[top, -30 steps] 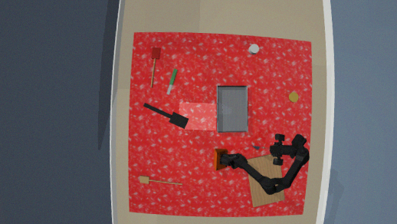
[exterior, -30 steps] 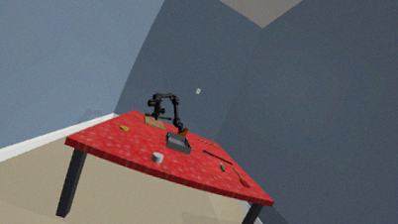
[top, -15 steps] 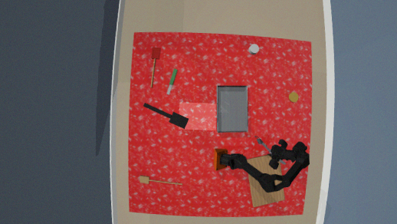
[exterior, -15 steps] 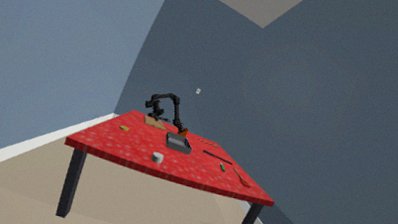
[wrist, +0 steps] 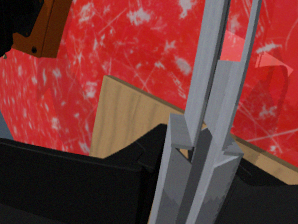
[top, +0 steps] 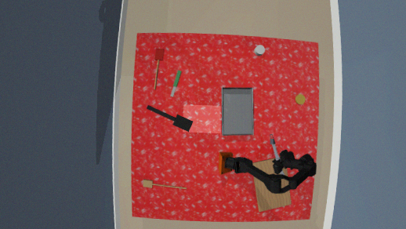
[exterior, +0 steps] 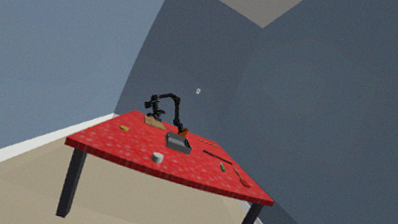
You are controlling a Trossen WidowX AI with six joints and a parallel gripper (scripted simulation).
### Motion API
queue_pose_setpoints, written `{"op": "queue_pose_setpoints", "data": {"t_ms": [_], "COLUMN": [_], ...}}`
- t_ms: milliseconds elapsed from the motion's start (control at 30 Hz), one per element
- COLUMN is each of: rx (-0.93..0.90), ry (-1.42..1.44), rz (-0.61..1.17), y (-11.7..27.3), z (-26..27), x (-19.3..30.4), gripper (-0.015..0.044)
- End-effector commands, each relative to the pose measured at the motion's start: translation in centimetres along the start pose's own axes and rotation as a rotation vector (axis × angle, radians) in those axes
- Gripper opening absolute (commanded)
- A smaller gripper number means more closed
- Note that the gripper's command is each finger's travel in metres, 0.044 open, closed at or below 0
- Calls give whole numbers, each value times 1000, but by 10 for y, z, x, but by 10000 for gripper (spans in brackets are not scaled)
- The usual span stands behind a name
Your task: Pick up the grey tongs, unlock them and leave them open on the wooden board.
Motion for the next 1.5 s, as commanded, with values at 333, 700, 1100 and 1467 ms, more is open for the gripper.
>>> {"op": "queue_pose_setpoints", "data": {"t_ms": [333,700,1100,1467], "rx": [-16,-18,-10,9], "ry": [-475,-862,-1284,-1657], "rz": [-83,-139,-203,-264], "y": [-6,-9,-10,-9], "z": [15,30,48,66], "x": [24,43,63,78], "gripper": [-150,-150,-150,-150]}}
Point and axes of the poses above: the point midway between the two fingers, 35 mm back from their tips, its own y axis back along the fingers, its own z axis across the jaws, x = y × z, the point moved 6 cm from there along y, back along the fingers, and after that the axes turned 14 degrees about y, right-handed, at the moved point
